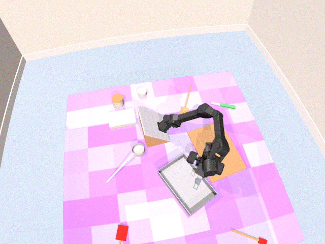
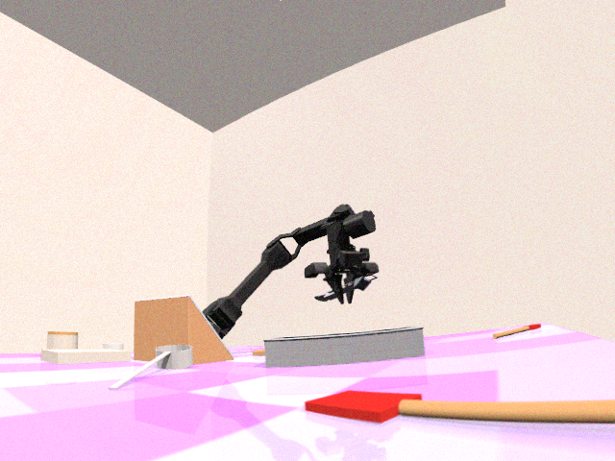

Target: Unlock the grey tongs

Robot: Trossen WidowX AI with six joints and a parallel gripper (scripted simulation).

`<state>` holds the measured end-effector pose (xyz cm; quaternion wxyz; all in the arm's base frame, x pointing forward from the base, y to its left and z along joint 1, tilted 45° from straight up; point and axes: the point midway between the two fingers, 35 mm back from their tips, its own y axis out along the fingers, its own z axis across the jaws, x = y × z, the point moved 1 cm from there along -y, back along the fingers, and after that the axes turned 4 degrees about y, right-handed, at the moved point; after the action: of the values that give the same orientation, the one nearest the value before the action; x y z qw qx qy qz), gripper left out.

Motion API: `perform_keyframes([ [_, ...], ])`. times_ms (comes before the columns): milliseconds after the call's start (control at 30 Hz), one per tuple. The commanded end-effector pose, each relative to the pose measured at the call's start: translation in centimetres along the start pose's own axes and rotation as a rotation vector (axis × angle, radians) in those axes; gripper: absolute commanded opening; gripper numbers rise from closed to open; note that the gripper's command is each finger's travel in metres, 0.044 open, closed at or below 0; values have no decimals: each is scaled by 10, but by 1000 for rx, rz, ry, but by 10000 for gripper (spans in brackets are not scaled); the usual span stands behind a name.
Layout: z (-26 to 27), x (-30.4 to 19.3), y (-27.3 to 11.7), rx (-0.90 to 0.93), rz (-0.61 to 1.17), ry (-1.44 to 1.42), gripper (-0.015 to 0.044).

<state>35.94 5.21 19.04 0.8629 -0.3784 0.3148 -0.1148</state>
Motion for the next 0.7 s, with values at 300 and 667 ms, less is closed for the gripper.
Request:
perform_keyframes([
  [300,12,-44,-5,14,2,-161,-150],
  [667,21,-108,-8,35,1,-365,-150],
])
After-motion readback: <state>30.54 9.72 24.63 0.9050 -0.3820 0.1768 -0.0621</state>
